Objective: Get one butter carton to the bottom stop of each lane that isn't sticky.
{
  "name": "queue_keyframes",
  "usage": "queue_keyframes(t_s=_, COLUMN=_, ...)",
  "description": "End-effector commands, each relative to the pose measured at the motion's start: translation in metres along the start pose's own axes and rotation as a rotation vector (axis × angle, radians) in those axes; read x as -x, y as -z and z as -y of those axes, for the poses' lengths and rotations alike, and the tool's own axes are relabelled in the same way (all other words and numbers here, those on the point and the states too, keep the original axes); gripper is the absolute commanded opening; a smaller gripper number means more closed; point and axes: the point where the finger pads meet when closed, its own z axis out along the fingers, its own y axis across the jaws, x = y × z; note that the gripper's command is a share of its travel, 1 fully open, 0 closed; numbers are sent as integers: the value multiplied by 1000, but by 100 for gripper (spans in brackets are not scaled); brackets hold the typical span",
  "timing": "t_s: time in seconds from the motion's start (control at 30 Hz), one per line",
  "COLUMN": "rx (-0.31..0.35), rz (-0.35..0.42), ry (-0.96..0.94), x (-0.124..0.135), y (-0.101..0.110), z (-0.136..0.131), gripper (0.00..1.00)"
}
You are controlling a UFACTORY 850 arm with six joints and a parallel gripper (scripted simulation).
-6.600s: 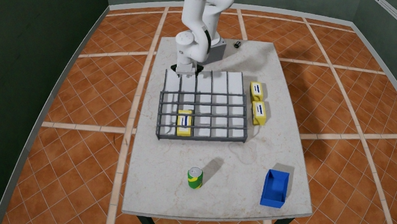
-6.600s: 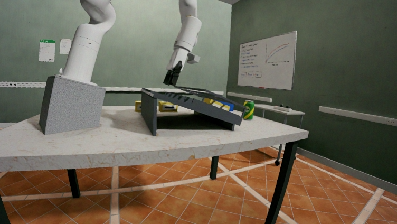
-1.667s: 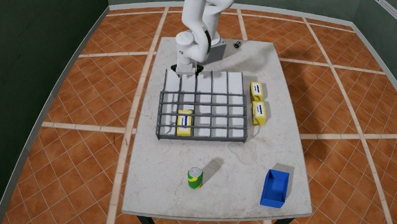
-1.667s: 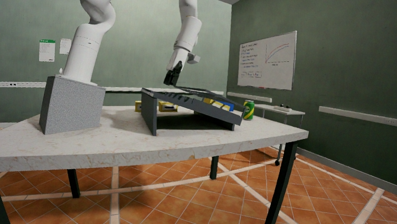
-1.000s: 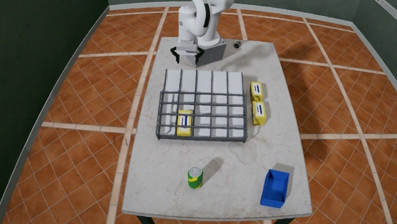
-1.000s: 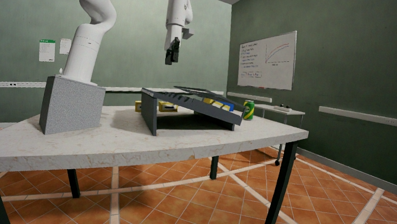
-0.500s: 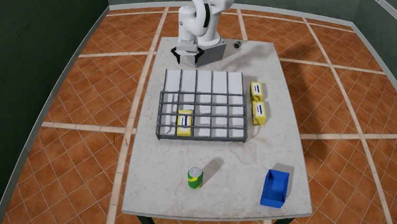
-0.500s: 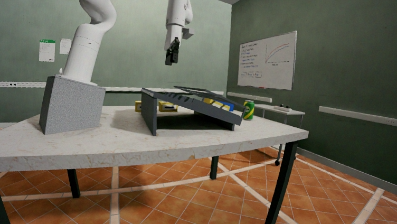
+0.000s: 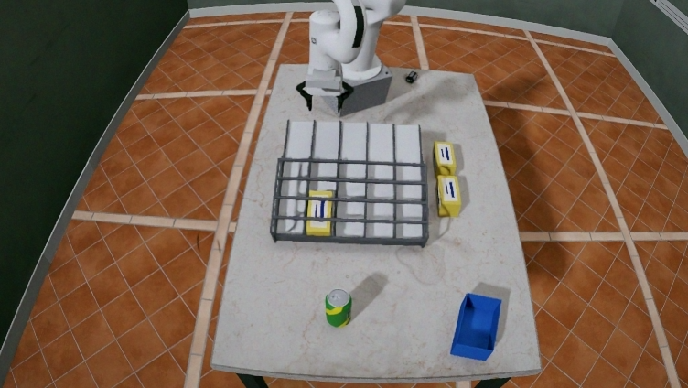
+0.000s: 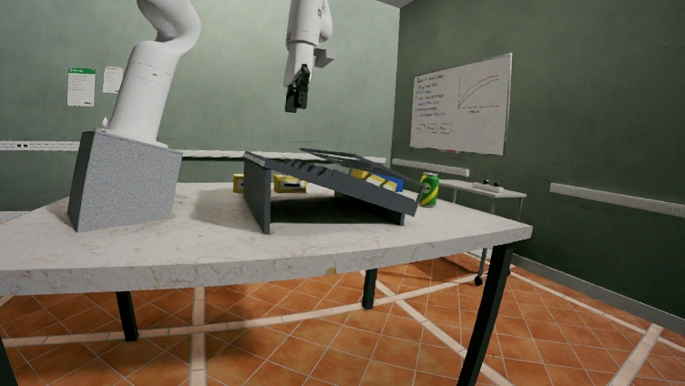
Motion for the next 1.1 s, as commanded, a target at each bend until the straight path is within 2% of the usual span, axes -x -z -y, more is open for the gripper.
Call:
queue_keyframes(t_s=0.0, rx=1, rz=-2, ry=0, x=-1, y=0, z=0, gripper=90)
queue_keyframes(t_s=0.17, rx=1, rz=-2, ry=0, x=-1, y=0, z=0, gripper=90)
queue_keyframes(t_s=0.2, rx=-11, rz=-12, ry=-4, x=10, y=3, z=69, gripper=90)
queue_keyframes(t_s=0.3, rx=-11, rz=-12, ry=-4, x=11, y=3, z=76, gripper=90)
queue_keyframes(t_s=0.63, rx=-11, rz=-12, ry=-4, x=30, y=9, z=195, gripper=90)
queue_keyframes(t_s=0.73, rx=-11, rz=-12, ry=-4, x=30, y=9, z=197, gripper=90)
queue_keyframes(t_s=0.77, rx=-29, rz=-25, ry=-5, x=41, y=10, z=239, gripper=90)
queue_keyframes(t_s=0.87, rx=-29, rz=-25, ry=-5, x=44, y=11, z=259, gripper=90)
queue_keyframes(t_s=1.07, rx=-29, rz=-25, ry=-5, x=54, y=14, z=326, gripper=90)
